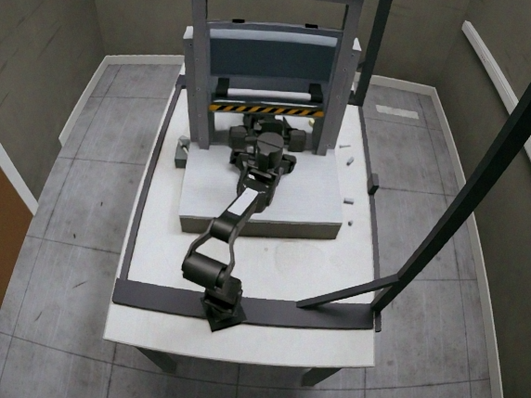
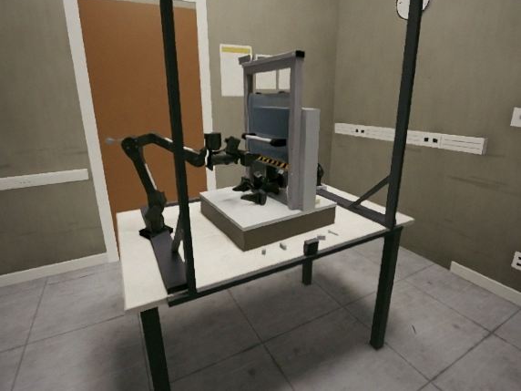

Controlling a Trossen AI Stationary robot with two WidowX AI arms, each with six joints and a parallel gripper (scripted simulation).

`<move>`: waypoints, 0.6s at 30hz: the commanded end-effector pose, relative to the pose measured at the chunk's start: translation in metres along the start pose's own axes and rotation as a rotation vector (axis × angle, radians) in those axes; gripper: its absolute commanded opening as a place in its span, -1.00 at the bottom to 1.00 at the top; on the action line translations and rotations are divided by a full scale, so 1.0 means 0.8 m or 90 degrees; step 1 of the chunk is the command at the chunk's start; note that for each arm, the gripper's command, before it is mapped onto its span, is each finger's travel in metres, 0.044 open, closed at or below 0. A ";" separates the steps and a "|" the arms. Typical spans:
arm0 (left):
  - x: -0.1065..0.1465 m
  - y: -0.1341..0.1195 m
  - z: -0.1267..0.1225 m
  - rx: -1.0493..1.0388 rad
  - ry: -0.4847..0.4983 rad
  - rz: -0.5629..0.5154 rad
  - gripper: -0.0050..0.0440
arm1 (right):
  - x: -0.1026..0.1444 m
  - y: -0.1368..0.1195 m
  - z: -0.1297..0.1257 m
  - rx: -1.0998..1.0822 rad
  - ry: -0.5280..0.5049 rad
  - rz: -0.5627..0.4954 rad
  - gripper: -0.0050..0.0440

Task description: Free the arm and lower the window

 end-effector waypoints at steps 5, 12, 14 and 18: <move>-0.022 0.017 0.003 0.007 0.000 -0.021 0.84 | -0.001 0.040 0.001 -0.006 0.001 -0.036 0.84; -0.044 0.017 0.003 0.007 0.000 -0.021 0.84 | -0.001 0.040 0.001 -0.006 0.001 -0.036 0.84; -0.050 0.017 0.003 0.007 0.000 -0.021 0.84 | -0.001 0.040 0.001 -0.006 0.001 -0.036 0.84; -0.060 0.017 0.003 0.007 0.000 -0.021 0.84 | -0.001 0.040 0.001 -0.006 0.001 -0.036 0.84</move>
Point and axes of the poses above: on each arm, the point midway between the two fingers, 35 mm back from their tips, its own x axis back along the fingers, its own z axis across the jaws, y = z × x, the point moved 4 cm from there along x, back along the fingers, and after that the axes turned 9 degrees about -x, right-handed, at the moved point
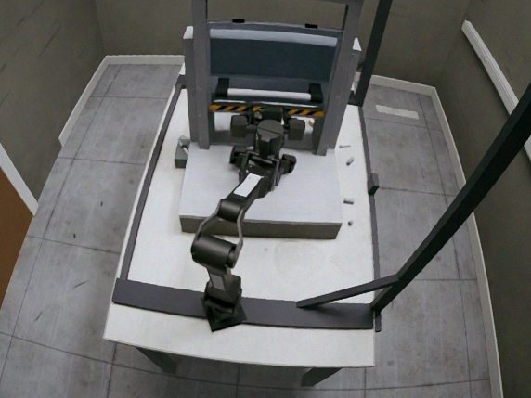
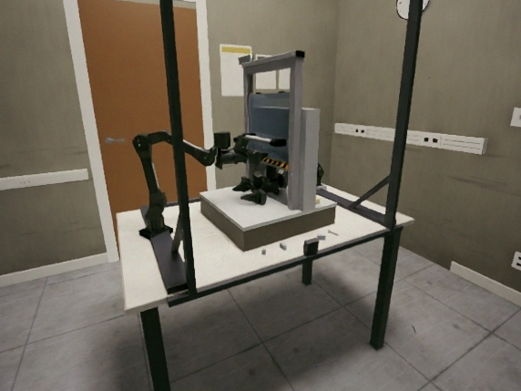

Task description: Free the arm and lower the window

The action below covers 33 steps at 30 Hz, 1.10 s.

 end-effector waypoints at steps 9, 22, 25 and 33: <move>-0.009 0.019 0.003 0.007 0.001 -0.023 0.84 | -0.001 0.040 0.001 -0.006 0.001 -0.036 0.84; -0.003 0.050 0.009 0.011 0.002 -0.036 0.84 | -0.001 0.040 0.001 -0.006 0.001 -0.036 0.84; -0.002 0.055 0.010 0.011 0.002 -0.035 0.84 | -0.001 0.040 0.001 -0.006 0.001 -0.036 0.84; -0.004 0.057 0.010 0.009 0.001 -0.028 0.84 | -0.001 0.040 0.001 -0.006 0.001 -0.036 0.84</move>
Point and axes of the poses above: on each arm, the point midway between the two fingers, 35 mm back from their tips, its own x axis back along the fingers, its own z axis across the jaws, y = z × x, the point moved 4 cm from there along x, back along the fingers, and after that the axes turned 9 degrees about -x, right-handed, at the moved point
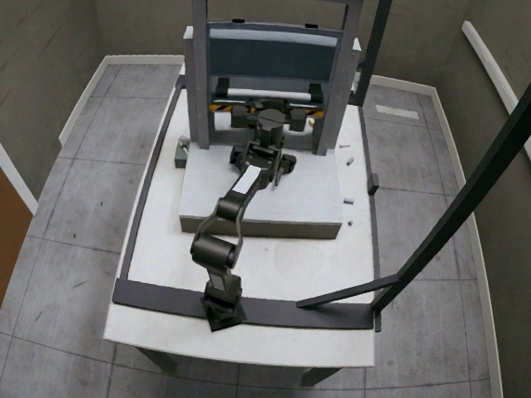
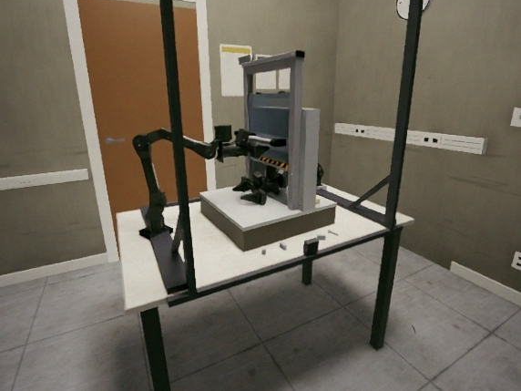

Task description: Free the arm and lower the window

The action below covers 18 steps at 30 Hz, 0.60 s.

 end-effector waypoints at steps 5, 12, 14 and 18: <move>0.006 0.038 0.007 0.010 0.001 -0.032 0.84 | -0.001 0.040 0.001 -0.006 0.001 -0.036 0.84; 0.006 0.050 0.009 0.010 0.002 -0.032 0.84 | -0.001 0.040 0.001 -0.006 0.001 -0.036 0.84; 0.007 0.055 0.010 0.011 0.002 -0.035 0.84 | -0.001 0.040 0.001 -0.006 0.000 -0.036 0.84; 0.007 0.056 0.010 0.011 0.002 -0.036 0.84 | -0.001 0.040 0.001 -0.006 0.000 -0.036 0.84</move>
Point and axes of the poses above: on each arm, the point midway between the two fingers, 35 mm back from their tips, its own x axis back along the fingers, its own z axis across the jaws, y = z × x, the point moved 4 cm from there along x, back along the fingers, and after that the axes turned 9 degrees about -x, right-handed, at the moved point
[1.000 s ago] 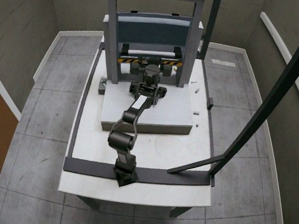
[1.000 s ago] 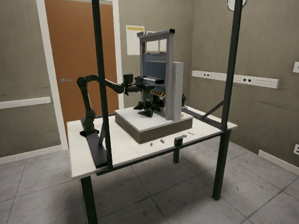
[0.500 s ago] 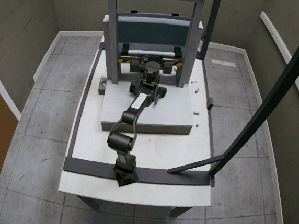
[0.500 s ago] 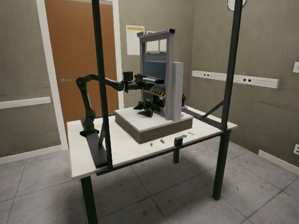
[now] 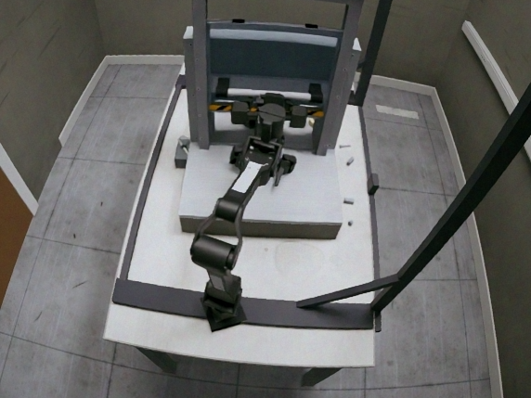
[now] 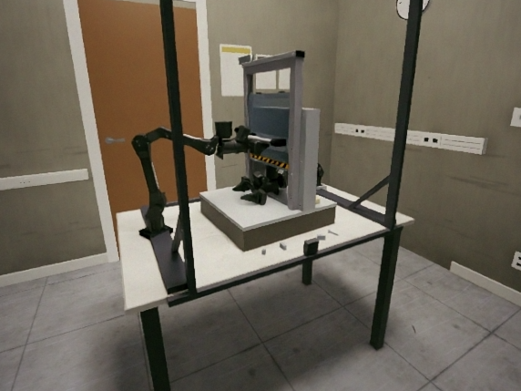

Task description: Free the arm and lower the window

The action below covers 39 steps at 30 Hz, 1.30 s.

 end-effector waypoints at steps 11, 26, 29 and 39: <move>0.015 0.087 0.016 0.022 0.009 -0.084 0.84 | -0.001 0.040 0.000 -0.008 -0.001 -0.038 0.84; 0.018 0.119 0.023 0.033 0.015 -0.135 0.84 | -0.001 0.040 0.000 -0.010 -0.001 -0.038 0.84; 0.017 0.123 0.024 0.032 0.016 -0.136 0.84 | -0.001 0.040 0.000 -0.010 -0.001 -0.038 0.84; 0.017 0.134 0.026 0.033 0.017 -0.141 0.84 | -0.001 0.040 0.000 -0.010 -0.001 -0.038 0.84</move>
Point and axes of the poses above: on each arm, the point midway between the two fingers, 35 mm back from their tips, its own x axis back along the fingers, its own z axis across the jaws, y = z × x, the point moved 4 cm from there along x, back along the fingers, and after that the axes turned 9 degrees about -x, right-handed, at the moved point
